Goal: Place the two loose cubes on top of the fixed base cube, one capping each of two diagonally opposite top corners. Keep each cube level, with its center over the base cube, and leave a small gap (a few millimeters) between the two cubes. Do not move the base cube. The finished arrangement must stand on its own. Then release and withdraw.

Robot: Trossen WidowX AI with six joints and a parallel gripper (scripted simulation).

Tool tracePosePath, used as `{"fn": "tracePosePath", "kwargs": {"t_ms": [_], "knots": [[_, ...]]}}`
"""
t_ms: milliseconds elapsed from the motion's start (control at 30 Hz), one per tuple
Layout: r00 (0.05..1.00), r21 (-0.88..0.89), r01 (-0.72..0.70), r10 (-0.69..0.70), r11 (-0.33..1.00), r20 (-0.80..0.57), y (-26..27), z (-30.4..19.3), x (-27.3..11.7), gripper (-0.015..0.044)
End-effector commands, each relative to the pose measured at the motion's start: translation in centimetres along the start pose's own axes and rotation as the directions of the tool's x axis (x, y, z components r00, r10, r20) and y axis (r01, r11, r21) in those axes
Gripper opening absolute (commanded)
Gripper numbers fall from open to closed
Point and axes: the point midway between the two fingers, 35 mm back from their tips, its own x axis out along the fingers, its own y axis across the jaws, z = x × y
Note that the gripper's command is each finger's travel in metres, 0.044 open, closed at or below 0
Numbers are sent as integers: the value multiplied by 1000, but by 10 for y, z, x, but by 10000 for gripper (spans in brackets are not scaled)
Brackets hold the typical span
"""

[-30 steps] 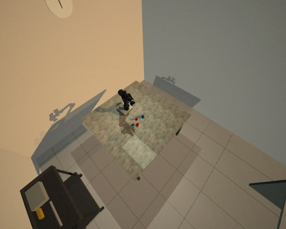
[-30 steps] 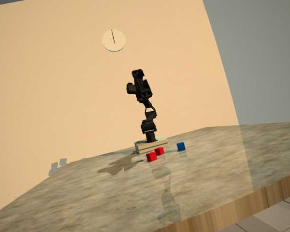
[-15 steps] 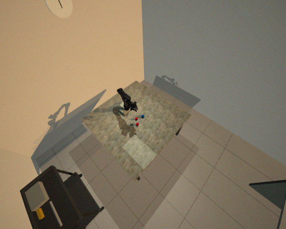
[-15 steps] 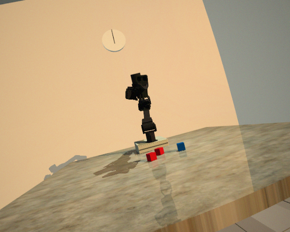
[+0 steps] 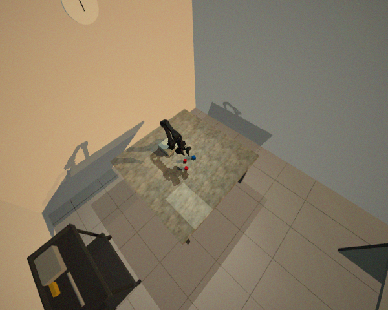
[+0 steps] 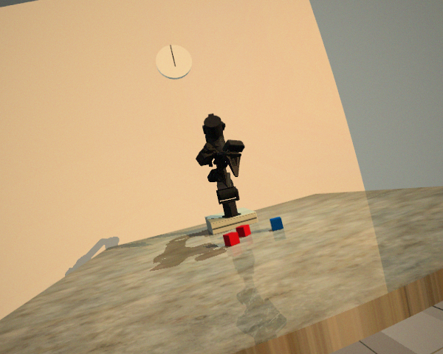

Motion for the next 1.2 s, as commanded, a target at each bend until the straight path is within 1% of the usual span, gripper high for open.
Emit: {"fn": "tracePosePath", "kwargs": {"t_ms": [0, 167, 233, 300, 500, 700, 767, 1167], "knots": [[988, -92, 137, -142, 986, -56, -12, -6, 12, 265], [927, -247, 307, -347, 919, -138, -33, -17, 24, 265], [889, -314, 362, -426, 878, -167, -41, -22, 26, 265], [860, -359, 392, -476, 847, -184, -46, -25, 28, 265], [856, -364, 396, -482, 843, -186, -49, -26, 32, 265], [856, -365, 396, -483, 843, -186, -71, -34, 72, 265], [856, -365, 396, -483, 843, -186, -76, -36, 80, 265], [856, -365, 396, -483, 843, -186, -85, -40, 95, 265]]}}
